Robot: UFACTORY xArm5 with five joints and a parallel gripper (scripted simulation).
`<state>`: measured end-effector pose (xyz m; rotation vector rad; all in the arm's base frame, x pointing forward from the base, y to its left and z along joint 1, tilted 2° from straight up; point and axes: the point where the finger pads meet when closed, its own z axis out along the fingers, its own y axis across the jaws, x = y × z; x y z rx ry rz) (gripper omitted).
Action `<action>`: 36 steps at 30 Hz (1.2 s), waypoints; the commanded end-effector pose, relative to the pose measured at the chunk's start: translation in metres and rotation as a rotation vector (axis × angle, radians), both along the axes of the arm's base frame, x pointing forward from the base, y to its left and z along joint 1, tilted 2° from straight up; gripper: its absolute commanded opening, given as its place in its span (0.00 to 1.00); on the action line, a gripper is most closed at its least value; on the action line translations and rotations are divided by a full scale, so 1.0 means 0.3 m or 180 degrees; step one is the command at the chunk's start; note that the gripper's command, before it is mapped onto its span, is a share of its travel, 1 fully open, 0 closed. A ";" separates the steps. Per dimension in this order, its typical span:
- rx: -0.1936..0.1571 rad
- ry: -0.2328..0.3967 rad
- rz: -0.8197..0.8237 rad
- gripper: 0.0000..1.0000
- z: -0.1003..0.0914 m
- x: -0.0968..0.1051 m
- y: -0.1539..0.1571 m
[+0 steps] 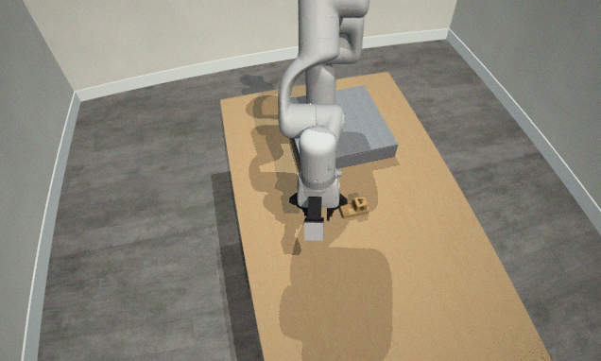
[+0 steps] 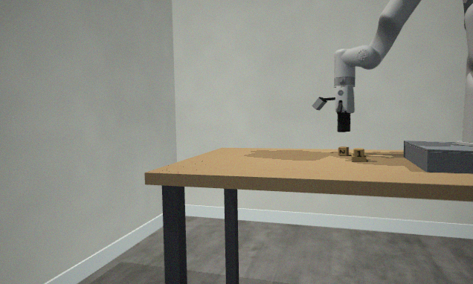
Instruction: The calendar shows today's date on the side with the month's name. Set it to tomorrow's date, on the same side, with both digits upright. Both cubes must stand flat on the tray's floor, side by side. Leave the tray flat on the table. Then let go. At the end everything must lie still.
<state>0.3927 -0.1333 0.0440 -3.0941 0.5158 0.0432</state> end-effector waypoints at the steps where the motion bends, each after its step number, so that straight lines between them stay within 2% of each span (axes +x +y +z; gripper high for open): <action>1: -0.0004 -0.0011 0.0000 0.49 0.004 0.004 -0.001; 36: -0.0003 -0.0009 -0.0001 0.49 -0.009 0.004 0.000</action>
